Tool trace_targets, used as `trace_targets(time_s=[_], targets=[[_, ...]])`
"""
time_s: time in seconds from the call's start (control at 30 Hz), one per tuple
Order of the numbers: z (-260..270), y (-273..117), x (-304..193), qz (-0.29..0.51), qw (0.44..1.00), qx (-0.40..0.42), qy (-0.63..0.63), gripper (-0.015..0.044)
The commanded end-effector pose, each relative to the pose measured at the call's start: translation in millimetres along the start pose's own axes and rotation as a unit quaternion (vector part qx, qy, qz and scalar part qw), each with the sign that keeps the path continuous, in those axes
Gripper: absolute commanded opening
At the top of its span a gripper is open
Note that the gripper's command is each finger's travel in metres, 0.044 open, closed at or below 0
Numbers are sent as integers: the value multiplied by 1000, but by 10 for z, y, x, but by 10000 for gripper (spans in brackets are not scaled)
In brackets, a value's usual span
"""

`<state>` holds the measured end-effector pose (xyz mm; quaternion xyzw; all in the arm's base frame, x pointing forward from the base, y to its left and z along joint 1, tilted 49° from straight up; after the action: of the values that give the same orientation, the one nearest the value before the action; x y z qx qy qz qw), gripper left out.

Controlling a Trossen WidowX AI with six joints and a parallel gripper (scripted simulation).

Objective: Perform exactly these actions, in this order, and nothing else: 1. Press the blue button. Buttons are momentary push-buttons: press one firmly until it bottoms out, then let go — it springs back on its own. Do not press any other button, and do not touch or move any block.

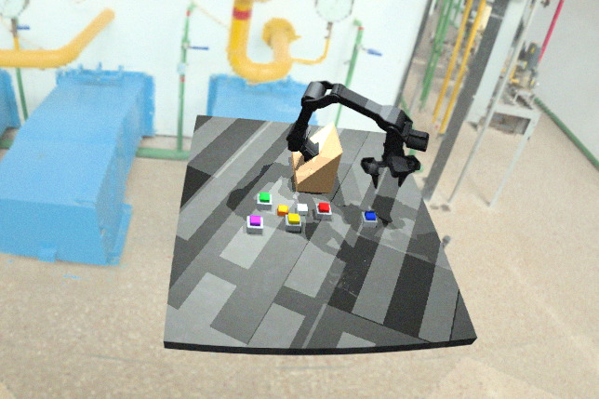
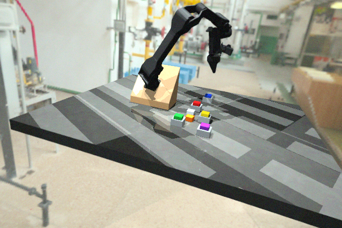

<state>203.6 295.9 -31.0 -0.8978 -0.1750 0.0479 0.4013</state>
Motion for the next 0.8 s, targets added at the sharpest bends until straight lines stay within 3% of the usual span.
trace_targets(time_s=[0.0, 0.13, 0.33, 0.6, 0.77], targets=[[-126, 381, -27, 74, 995, -53, 45, 400], [-132, 397, -29, 77, 994, -55, 47, 400], [-195, 982, -119, 76, 994, -56, 47, 242], [-199, 1006, -126, 76, 994, -56, 47, 32], [-199, 1006, -126, 76, 994, -56, 47, 20]])
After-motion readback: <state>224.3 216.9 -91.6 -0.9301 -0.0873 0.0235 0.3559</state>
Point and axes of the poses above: the point midway between the two fingers, 35 mm back from their tips, its own y axis out along the fingers, its own z axis across the jaws, x = y × z, the point moved 6 cm from there along -y, back along the fingers, and after that the axes turned 1 degree about -y, right-handed, at the moved point
